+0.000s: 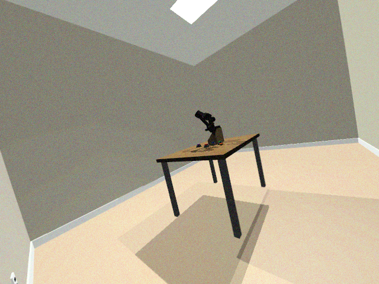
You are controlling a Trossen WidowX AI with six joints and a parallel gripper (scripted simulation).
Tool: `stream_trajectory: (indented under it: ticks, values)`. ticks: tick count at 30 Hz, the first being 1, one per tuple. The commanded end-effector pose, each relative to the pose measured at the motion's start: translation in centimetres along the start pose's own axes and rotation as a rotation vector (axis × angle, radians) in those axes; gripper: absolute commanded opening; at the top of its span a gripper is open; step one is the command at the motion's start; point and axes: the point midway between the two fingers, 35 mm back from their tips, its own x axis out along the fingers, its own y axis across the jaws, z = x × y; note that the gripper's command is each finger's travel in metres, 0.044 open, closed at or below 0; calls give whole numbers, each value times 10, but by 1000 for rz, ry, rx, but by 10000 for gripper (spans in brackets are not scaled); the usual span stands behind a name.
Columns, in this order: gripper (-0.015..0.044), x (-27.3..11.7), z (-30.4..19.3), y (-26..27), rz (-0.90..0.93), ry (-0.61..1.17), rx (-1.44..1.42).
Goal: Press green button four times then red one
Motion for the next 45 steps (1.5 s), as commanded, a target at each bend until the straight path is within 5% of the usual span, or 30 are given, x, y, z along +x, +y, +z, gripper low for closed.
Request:
stream_trajectory:
  ticks: [1,8,14,19,45]
  values:
    - [20,-4,27,-46,12,-7,23]
    - [20,-4,50,-110,-32,-15,2]
    - [20,-1,50,-110,-32,-15,2]
    - [20,56,51,-112,-35,-15,2]
    - [20,90,51,-114,-37,-15,2]
